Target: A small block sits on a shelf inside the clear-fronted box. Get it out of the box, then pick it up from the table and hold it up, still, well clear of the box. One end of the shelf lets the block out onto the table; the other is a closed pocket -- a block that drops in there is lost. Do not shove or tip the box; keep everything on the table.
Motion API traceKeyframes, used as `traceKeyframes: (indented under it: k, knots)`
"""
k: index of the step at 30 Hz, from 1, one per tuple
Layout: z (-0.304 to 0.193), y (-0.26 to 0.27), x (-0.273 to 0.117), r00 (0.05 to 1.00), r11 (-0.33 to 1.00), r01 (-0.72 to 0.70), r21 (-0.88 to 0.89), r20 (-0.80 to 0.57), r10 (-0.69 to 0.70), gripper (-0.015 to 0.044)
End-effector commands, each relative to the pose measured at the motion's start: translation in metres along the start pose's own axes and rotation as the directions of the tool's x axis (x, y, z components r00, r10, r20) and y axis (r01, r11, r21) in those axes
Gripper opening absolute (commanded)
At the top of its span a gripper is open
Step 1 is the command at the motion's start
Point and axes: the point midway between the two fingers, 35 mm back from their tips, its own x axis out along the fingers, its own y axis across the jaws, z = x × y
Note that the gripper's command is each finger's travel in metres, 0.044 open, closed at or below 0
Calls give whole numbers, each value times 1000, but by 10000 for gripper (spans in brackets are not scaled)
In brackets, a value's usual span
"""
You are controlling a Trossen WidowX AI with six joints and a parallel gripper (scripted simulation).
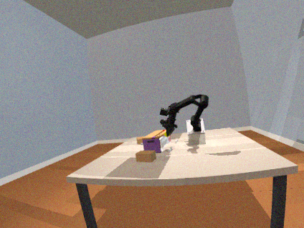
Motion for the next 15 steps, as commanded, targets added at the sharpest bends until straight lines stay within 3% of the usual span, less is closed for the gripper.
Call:
traceKeyframes:
  k: [1,15]
  knots:
    - [0,1,-5,1000,983,-17,184,1,17,0]
    - [-1,1,-16,998,714,-47,699,3,62,0]
